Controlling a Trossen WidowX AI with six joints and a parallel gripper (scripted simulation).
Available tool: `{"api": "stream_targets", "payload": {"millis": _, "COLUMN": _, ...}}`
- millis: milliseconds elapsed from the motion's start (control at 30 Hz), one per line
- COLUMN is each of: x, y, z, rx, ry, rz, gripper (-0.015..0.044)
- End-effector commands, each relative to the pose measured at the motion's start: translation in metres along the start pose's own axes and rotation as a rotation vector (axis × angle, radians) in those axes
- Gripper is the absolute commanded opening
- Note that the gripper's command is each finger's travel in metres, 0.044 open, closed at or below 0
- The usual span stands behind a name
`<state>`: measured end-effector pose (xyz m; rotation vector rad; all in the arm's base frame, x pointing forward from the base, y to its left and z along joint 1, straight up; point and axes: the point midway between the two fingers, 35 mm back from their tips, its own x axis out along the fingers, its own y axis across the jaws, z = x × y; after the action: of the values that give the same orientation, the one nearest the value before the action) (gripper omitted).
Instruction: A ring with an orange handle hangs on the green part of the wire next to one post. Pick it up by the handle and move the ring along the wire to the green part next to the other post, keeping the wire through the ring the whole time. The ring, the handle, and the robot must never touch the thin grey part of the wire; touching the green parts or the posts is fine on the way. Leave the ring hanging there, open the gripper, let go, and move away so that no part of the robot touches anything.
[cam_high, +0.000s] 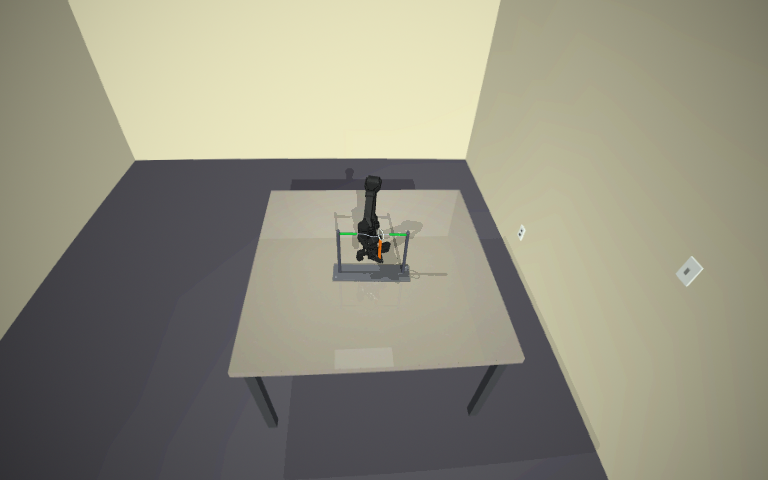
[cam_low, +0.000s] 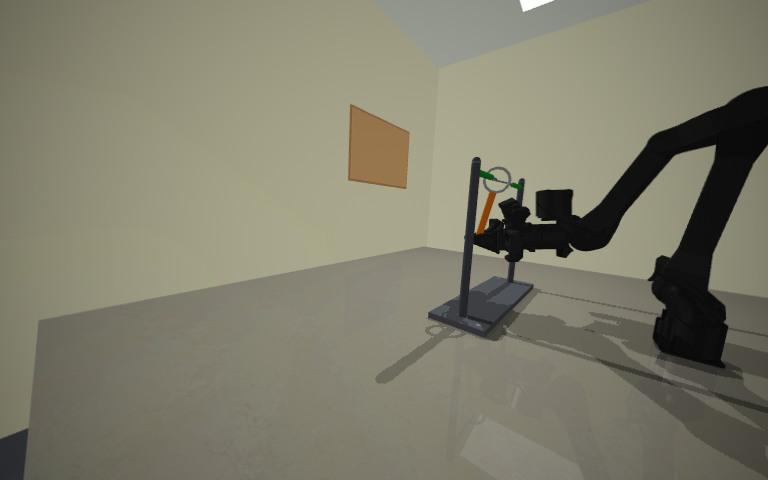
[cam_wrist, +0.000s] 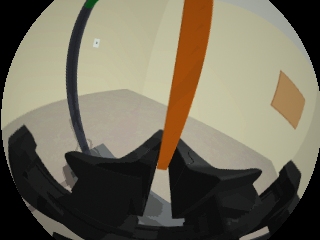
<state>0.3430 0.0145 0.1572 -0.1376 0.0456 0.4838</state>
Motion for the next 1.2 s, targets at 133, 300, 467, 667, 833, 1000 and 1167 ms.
{"api": "stream_targets", "payload": {"millis": 133, "x": -0.005, "y": 0.008, "z": 0.001, "rx": 0.045, "ry": 0.037, "rz": -0.104, "gripper": -0.015}}
{"api": "stream_targets", "payload": {"millis": 300, "x": -0.01, "y": 0.014, "z": 0.001, "rx": 0.078, "ry": 0.092, "rz": -0.162, "gripper": -0.015}}
{"api": "stream_targets", "payload": {"millis": 467, "x": -0.015, "y": 0.021, "z": 0.001, "rx": 0.12, "ry": 0.159, "rz": -0.223, "gripper": -0.015}}
{"api": "stream_targets", "payload": {"millis": 667, "x": -0.022, "y": 0.033, "z": 0.001, "rx": 0.177, "ry": 0.238, "rz": -0.31, "gripper": -0.015}}
{"api": "stream_targets", "payload": {"millis": 833, "x": -0.022, "y": 0.043, "z": 0.003, "rx": 0.21, "ry": 0.261, "rz": -0.376, "gripper": -0.015}}
{"api": "stream_targets", "payload": {"millis": 1000, "x": -0.019, "y": 0.049, "z": 0.004, "rx": 0.227, "ry": 0.264, "rz": -0.406, "gripper": -0.015}}
{"api": "stream_targets", "payload": {"millis": 1167, "x": -0.016, "y": 0.054, "z": 0.004, "rx": 0.234, "ry": 0.264, "rz": -0.416, "gripper": -0.015}}
